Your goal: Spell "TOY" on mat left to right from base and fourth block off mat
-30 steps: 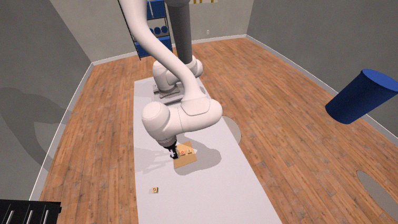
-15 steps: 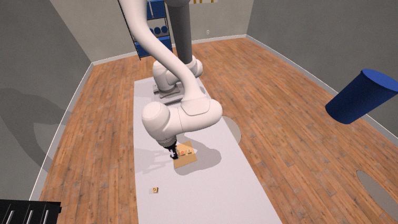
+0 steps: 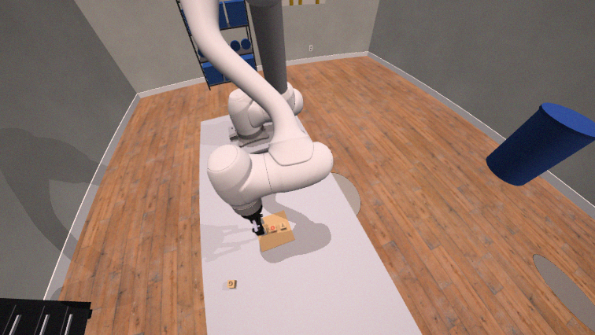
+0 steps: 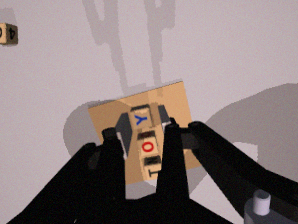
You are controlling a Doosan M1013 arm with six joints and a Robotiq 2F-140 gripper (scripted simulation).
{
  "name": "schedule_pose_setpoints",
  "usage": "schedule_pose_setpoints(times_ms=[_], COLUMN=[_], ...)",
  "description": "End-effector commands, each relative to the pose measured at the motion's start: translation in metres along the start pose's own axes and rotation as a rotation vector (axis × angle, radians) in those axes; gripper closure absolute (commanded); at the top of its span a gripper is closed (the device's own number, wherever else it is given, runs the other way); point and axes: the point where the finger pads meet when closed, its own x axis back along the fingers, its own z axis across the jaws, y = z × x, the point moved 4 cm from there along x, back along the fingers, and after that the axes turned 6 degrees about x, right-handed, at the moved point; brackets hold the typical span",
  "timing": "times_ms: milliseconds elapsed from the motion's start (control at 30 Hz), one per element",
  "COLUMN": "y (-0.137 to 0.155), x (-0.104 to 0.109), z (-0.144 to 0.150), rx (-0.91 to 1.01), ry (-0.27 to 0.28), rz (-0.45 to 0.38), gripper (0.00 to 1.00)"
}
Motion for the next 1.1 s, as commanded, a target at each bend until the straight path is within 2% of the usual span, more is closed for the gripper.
schedule_pose_setpoints(times_ms=[0, 233, 500, 533, 1067], y=[0.001, 0.001, 0.001, 0.001, 0.001], x=[0.027, 0.058, 0.063, 0.063, 0.063], z=[-0.002, -0.002, -0.002, -0.002, -0.002], rx=[-0.001, -0.001, -0.001, -0.001, -0.001], ry=[-0.006, -0.006, -0.006, -0.006, -0.006], rz=[0.000, 0.000, 0.000, 0.000, 0.000], gripper=[0.75, 0.75, 0.75, 0.00, 0.00])
